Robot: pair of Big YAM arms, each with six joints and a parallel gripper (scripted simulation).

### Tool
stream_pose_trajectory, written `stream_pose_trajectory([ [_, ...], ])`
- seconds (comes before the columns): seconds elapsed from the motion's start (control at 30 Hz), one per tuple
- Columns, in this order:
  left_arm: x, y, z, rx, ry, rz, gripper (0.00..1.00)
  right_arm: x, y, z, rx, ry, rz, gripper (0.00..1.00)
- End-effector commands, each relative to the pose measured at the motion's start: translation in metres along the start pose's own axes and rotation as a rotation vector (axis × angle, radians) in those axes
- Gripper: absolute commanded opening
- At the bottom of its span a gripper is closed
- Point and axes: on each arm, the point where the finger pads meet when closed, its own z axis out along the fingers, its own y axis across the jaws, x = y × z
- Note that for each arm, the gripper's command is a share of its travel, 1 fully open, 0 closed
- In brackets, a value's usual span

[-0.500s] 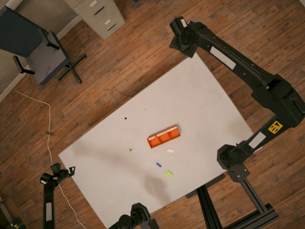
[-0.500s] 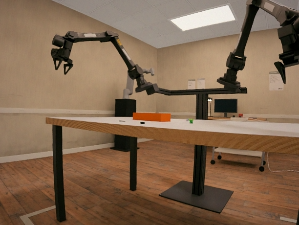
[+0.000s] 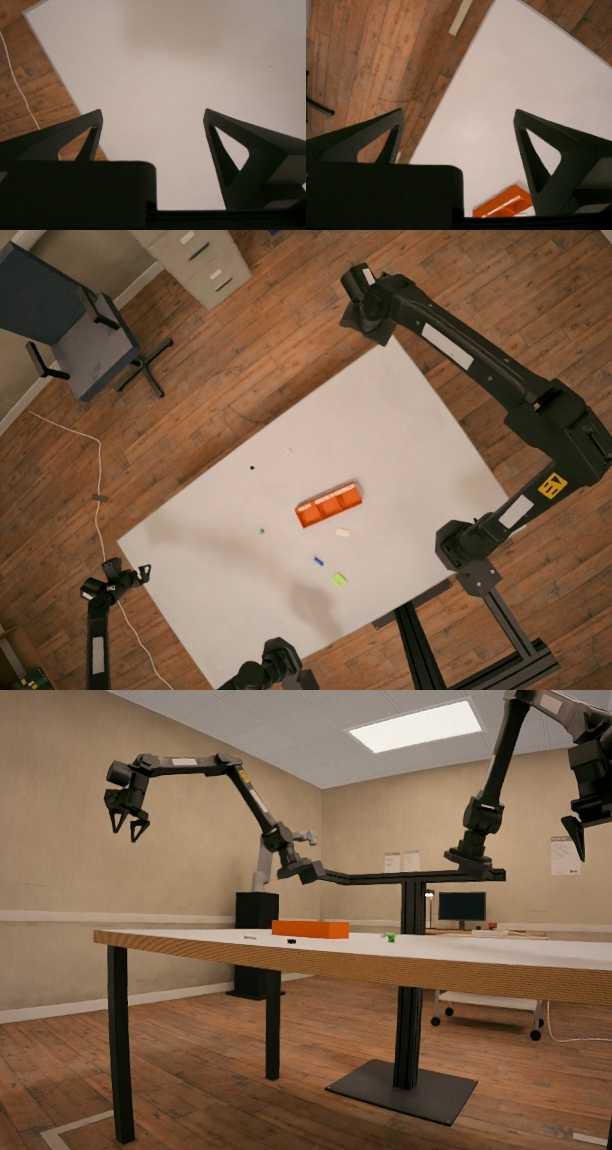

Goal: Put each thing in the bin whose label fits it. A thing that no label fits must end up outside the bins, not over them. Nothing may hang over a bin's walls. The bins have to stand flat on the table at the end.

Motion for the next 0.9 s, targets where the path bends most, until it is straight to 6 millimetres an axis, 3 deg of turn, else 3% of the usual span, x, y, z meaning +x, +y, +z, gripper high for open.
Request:
stream_pose_trajectory([
  [0.0,-0.003,0.004,-0.005,-0.010,-0.008,0.000,1.00,-0.003,0.003,-0.007,-0.012,-0.007,0.003,1.00],
  [0.6,-0.003,0.004,-0.005,-0.010,-0.008,0.000,1.00,-0.002,-0.003,-0.012,-0.014,-0.003,0.015,1.00],
  [0.87,-0.003,0.004,-0.005,-0.010,-0.008,0.000,1.00,0.002,-0.015,-0.024,-0.020,0.006,0.040,1.00],
])
